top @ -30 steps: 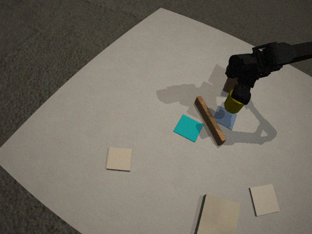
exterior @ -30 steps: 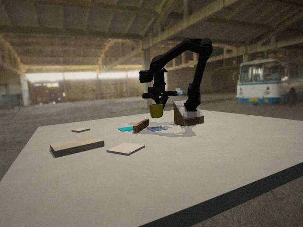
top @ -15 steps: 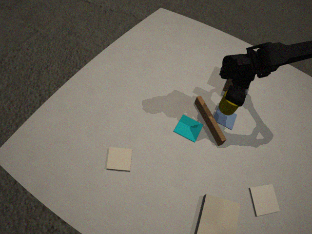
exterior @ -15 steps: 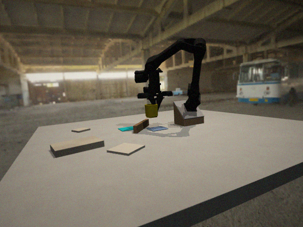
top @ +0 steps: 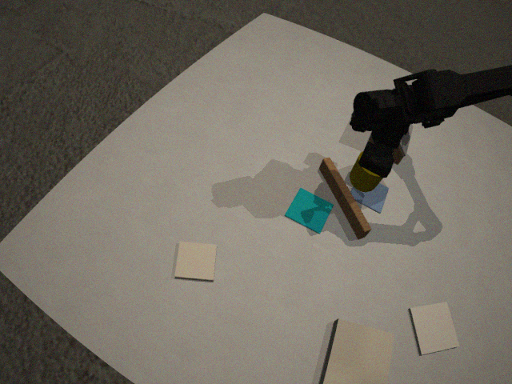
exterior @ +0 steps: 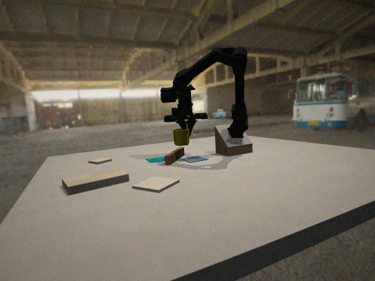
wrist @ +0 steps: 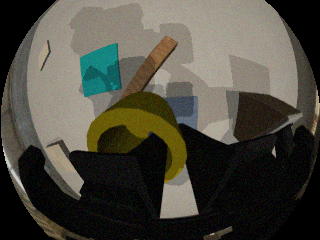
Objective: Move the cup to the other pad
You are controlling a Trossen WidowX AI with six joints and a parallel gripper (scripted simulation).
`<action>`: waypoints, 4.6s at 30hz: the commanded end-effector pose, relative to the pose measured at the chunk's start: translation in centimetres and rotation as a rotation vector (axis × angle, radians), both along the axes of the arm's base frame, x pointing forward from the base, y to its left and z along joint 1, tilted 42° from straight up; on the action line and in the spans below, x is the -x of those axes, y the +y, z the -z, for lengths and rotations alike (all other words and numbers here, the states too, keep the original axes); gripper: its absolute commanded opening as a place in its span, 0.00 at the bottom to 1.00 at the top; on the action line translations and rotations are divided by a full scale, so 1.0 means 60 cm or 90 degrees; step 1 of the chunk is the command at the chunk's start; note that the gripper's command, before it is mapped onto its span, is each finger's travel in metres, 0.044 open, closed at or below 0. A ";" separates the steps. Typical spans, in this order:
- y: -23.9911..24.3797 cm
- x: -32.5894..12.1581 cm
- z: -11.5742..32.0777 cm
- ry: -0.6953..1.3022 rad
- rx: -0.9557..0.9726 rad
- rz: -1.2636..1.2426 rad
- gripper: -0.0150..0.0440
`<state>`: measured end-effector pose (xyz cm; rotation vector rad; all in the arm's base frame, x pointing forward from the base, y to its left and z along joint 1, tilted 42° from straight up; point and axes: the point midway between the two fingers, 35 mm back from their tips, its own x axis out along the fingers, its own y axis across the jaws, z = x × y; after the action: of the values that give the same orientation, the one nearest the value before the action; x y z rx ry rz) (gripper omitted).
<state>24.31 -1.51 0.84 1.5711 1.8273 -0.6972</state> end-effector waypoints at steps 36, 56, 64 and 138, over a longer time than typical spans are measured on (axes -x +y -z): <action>-0.044 -0.098 0.043 -0.007 0.004 -0.001 0.25; -0.064 -0.141 0.062 -0.008 0.005 -0.001 0.25; -0.071 -0.157 0.070 -0.008 0.005 -0.001 0.25; -0.029 -0.162 0.128 -0.011 0.006 -0.002 0.50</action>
<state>33.76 -2.69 -7.32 1.5648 1.8214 -0.6907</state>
